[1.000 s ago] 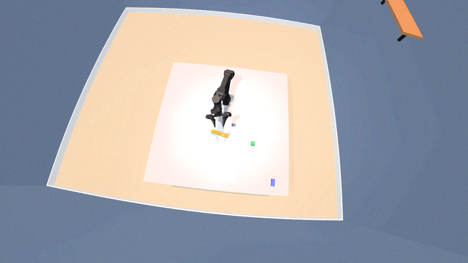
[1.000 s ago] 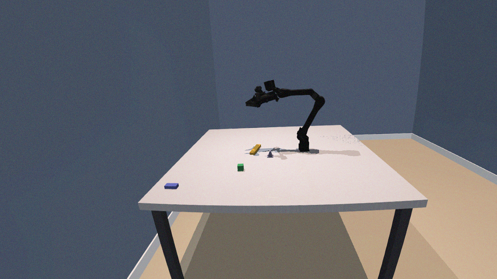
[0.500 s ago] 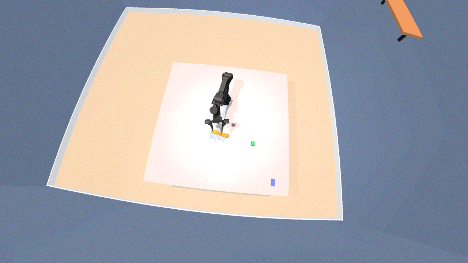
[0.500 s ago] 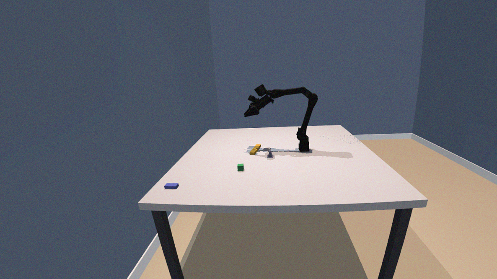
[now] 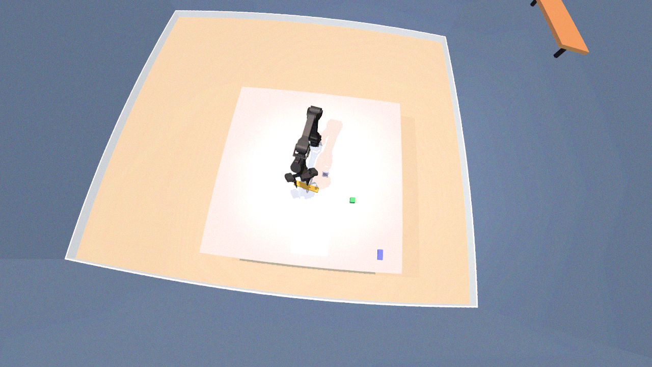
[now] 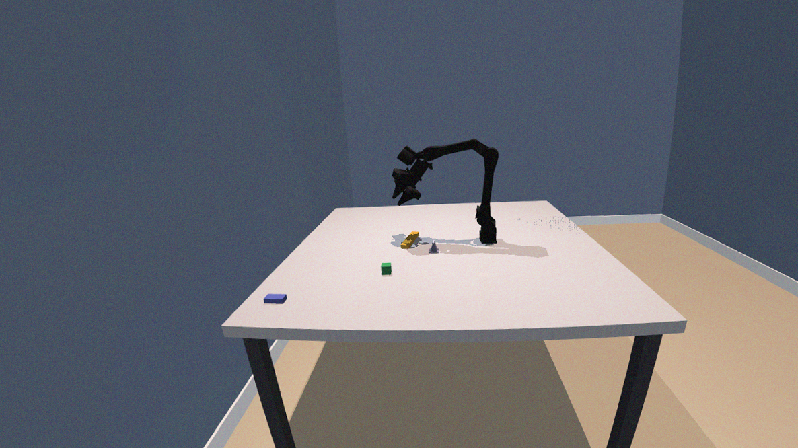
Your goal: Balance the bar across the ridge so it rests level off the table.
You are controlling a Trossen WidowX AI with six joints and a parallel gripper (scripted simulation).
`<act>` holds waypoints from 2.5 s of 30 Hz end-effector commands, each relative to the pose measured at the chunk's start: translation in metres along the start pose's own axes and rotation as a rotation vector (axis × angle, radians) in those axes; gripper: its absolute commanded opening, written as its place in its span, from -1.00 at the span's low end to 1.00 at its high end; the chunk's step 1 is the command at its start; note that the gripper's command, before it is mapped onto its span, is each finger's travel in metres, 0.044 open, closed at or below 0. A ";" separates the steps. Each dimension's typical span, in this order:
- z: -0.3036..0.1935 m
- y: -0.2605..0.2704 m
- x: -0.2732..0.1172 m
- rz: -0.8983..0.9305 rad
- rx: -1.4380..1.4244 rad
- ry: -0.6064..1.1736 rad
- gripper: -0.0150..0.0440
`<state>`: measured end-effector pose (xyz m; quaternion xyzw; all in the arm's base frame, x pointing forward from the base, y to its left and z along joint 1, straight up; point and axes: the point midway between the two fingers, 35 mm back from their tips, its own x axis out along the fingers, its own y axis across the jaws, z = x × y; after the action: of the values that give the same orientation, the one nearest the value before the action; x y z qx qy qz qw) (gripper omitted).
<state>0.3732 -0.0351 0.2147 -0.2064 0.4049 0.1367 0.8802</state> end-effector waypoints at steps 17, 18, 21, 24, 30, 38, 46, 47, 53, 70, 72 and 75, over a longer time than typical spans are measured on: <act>-0.060 0.019 0.040 0.279 -0.529 0.358 0.58; -0.063 0.020 0.042 0.300 -0.557 0.373 0.58; -0.072 0.024 0.044 0.365 -0.641 0.413 0.58; -0.081 0.027 0.046 0.435 -0.724 0.448 0.58; -0.088 0.030 0.048 0.497 -0.793 0.475 0.58; -0.104 0.036 0.071 0.497 -0.793 0.475 0.58; -0.114 0.041 0.083 0.497 -0.793 0.475 0.58; -0.114 0.041 0.084 0.497 -0.793 0.475 0.58; -0.119 0.042 0.090 0.497 -0.793 0.475 0.58; -0.129 0.047 0.103 0.497 -0.793 0.475 0.58; -0.129 0.047 0.103 0.497 -0.793 0.475 0.58; -0.129 0.047 0.103 0.497 -0.793 0.475 0.58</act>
<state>0.3367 -0.0471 0.0514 -0.4473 0.5444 0.4310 0.5637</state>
